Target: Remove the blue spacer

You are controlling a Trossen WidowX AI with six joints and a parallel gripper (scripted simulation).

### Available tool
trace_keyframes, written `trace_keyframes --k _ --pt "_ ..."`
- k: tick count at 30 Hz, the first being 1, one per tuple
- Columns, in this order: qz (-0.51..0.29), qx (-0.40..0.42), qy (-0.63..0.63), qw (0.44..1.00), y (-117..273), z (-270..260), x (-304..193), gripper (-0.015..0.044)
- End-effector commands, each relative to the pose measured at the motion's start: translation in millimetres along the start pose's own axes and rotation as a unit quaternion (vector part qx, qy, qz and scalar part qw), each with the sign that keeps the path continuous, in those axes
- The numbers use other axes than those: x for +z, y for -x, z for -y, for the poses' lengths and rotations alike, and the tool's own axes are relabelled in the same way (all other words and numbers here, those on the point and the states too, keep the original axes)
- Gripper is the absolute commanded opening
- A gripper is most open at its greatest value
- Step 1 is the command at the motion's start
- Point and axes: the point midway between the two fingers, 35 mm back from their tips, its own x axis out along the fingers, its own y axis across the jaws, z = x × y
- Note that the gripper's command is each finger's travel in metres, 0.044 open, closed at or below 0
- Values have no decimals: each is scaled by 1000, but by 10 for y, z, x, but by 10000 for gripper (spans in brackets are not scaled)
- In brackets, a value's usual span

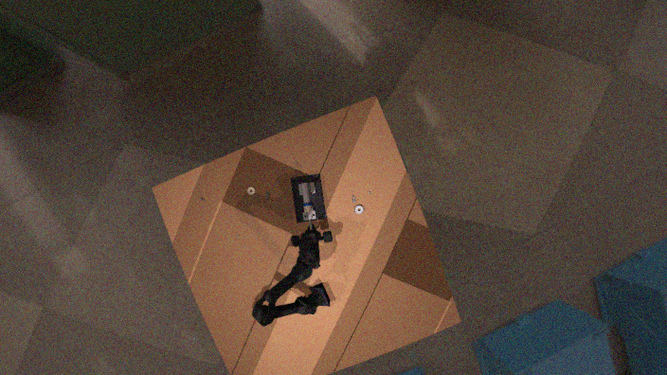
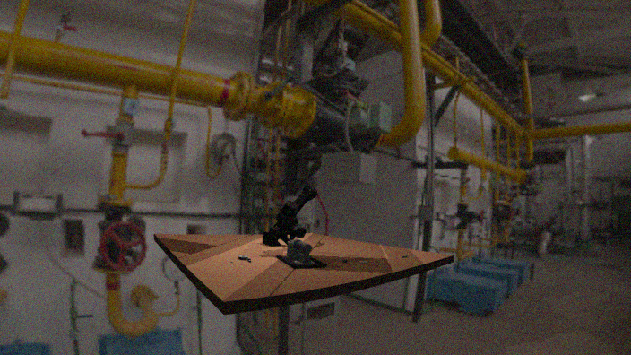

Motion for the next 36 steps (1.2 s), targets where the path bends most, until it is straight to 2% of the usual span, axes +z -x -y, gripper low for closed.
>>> trace_keyframes --k 1,36 --pt "0 1 2 1000 4 -2 -4 0" --pt "0 1 2 1000 25 -2 -26 0"
